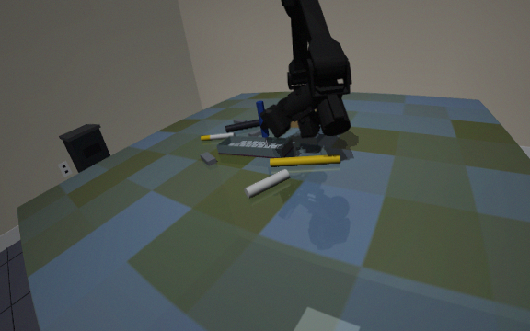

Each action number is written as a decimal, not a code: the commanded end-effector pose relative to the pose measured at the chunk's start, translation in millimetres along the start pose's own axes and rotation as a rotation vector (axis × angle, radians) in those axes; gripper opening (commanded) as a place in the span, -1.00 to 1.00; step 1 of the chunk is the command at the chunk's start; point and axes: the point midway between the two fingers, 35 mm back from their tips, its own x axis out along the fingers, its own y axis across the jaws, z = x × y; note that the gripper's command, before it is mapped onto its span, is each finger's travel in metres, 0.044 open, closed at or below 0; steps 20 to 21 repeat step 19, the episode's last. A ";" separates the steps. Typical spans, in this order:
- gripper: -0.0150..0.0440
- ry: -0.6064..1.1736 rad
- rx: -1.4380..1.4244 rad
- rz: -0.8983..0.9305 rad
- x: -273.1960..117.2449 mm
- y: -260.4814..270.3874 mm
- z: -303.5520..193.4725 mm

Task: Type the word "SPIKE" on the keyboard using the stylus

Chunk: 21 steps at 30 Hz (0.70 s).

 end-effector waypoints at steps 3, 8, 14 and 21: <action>-0.22 -0.005 0.010 -0.001 -12.3 -0.5 -20.0; -0.22 -0.005 0.010 -0.001 -17.5 -0.1 -29.4; -0.22 -0.004 0.005 -0.002 -16.0 -0.4 -27.3; -0.22 -0.004 0.005 -0.002 -16.0 -0.4 -27.3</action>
